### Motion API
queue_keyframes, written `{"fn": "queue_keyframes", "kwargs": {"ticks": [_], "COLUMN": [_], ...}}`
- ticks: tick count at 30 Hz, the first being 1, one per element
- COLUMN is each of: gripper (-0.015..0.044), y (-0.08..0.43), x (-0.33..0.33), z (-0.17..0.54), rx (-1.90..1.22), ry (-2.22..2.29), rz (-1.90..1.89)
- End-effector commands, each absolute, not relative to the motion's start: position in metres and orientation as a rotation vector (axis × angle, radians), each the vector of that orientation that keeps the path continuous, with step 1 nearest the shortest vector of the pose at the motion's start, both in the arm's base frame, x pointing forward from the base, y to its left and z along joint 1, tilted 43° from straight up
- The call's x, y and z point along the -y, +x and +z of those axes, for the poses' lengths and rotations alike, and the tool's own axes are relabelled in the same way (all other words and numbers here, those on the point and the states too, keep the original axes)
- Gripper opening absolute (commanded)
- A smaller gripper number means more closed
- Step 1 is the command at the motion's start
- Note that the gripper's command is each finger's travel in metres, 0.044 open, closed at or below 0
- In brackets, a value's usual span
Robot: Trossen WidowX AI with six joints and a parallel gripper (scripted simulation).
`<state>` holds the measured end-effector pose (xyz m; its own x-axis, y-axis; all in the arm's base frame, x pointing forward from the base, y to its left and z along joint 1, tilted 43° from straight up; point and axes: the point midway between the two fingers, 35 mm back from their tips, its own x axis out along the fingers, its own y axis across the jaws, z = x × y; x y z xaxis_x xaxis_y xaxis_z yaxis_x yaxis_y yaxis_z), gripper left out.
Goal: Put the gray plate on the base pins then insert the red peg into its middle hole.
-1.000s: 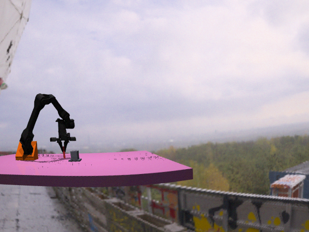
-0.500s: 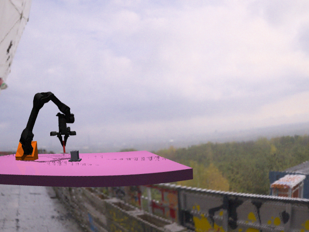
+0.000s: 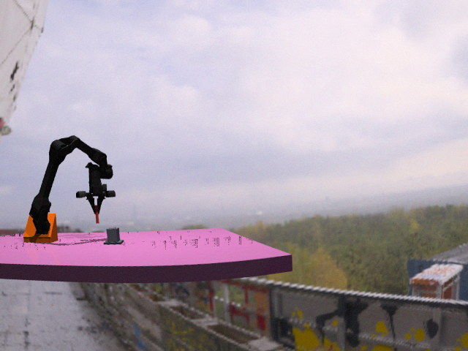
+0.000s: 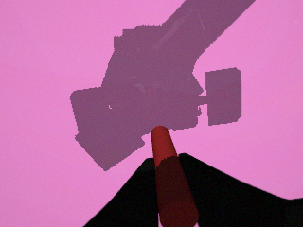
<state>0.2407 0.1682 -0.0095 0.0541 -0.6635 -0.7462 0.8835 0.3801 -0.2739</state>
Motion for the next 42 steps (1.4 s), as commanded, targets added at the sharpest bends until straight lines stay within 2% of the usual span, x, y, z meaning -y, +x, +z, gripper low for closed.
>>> {"fn": "queue_keyframes", "kwargs": {"ticks": [1, 42], "gripper": [0.0, 0.0], "y": [0.248, 0.317], "x": [-0.163, -0.099], "z": [-0.005, 0.064], "rx": [-0.941, -0.951], "ry": [0.287, 0.309], "rz": [-1.197, -1.187]}}
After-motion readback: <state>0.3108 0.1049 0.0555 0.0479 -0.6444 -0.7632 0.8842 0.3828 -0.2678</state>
